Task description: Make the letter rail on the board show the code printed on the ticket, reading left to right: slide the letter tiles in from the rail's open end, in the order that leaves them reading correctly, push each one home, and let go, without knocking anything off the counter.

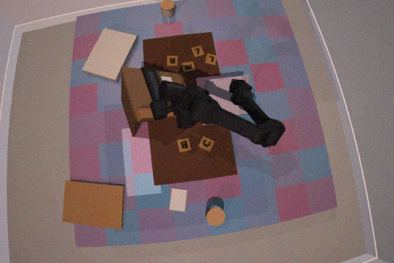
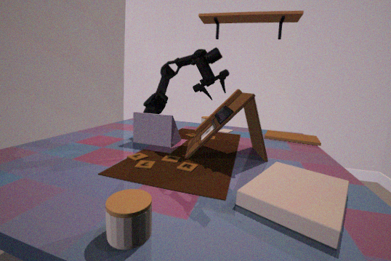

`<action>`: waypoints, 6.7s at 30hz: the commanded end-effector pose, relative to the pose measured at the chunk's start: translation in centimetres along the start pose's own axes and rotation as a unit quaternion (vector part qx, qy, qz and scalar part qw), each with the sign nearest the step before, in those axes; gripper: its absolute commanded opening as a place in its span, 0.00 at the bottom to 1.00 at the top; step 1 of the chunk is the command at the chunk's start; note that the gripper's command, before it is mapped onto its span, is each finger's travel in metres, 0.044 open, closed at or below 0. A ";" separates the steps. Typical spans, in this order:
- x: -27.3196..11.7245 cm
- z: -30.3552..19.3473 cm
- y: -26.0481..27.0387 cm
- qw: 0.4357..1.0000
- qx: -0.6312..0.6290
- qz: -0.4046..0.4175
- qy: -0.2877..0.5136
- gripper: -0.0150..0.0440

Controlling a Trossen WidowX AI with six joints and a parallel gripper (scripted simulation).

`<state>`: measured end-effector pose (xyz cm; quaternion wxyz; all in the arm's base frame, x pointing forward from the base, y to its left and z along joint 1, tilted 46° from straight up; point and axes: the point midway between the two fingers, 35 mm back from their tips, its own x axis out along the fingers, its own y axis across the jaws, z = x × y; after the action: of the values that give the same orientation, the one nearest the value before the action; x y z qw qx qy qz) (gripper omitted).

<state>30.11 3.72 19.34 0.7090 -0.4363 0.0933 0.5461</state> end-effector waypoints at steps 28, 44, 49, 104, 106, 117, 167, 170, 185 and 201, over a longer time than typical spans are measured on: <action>14.9 12.9 10.0 0.962 0.066 0.261 -0.055 0.83; 16.1 13.0 10.7 0.962 0.066 0.261 -0.055 0.83; 16.3 13.0 10.8 0.962 0.066 0.261 -0.055 0.83; 17.2 13.2 11.5 0.962 0.066 0.261 -0.056 0.35; 17.1 13.2 11.4 0.962 0.066 0.261 -0.056 0.26; 16.5 13.0 11.0 0.962 0.066 0.261 -0.056 0.25; 15.0 10.8 5.1 0.976 0.154 0.154 -0.003 0.25; 14.8 10.7 4.1 0.977 0.168 0.134 0.002 0.25; 13.4 10.5 -0.4 0.972 0.231 0.041 0.016 0.25; 11.4 10.4 -4.6 0.955 0.292 -0.049 0.013 0.25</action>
<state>34.32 19.36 20.18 0.8167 -0.2303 0.2402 0.4715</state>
